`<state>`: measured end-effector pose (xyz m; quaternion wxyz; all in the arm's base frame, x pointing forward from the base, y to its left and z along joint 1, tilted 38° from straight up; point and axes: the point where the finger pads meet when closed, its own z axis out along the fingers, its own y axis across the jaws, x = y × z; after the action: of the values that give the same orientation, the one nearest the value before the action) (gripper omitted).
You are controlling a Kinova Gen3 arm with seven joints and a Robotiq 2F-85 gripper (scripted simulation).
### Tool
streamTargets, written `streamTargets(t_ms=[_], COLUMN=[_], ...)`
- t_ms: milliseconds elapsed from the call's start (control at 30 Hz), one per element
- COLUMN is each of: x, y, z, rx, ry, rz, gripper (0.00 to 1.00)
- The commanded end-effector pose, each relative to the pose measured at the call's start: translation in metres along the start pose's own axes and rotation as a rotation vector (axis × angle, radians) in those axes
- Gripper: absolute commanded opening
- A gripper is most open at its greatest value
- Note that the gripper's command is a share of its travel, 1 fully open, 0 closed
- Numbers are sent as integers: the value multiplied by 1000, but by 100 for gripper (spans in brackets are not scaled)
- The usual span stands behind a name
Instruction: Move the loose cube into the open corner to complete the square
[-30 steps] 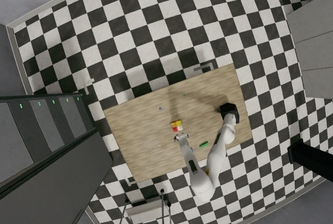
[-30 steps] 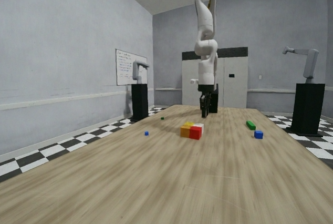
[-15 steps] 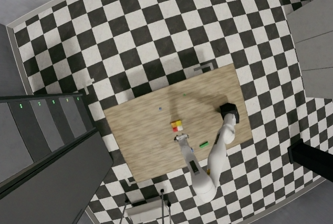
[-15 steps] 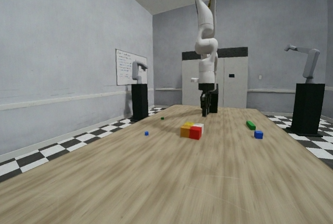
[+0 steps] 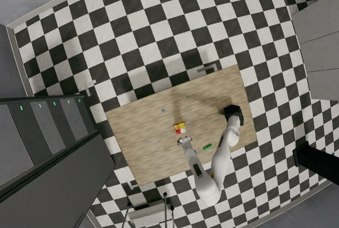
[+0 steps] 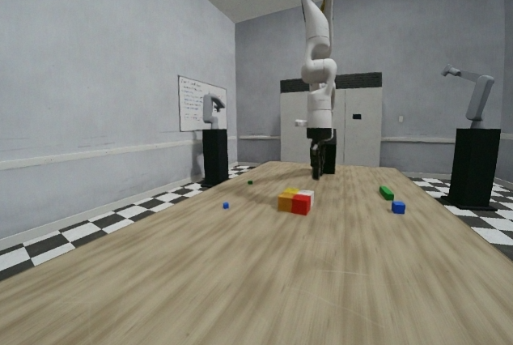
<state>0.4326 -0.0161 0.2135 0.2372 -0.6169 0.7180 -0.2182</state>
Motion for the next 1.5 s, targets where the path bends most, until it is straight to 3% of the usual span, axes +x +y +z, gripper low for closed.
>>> streamTargets(t_ms=[0, 933, 1167, 1233, 1467], x=[-1, 1, 13, 13, 34], y=[0, -1, -8, -8, -22], z=[0, 0, 2, 2, 3], rx=[1, -1, -11, -11, -19], ry=[-1, 1, 17, 17, 35], rz=[-1, 31, 250, 250, 661], gripper=[53, 52, 52, 52, 52])
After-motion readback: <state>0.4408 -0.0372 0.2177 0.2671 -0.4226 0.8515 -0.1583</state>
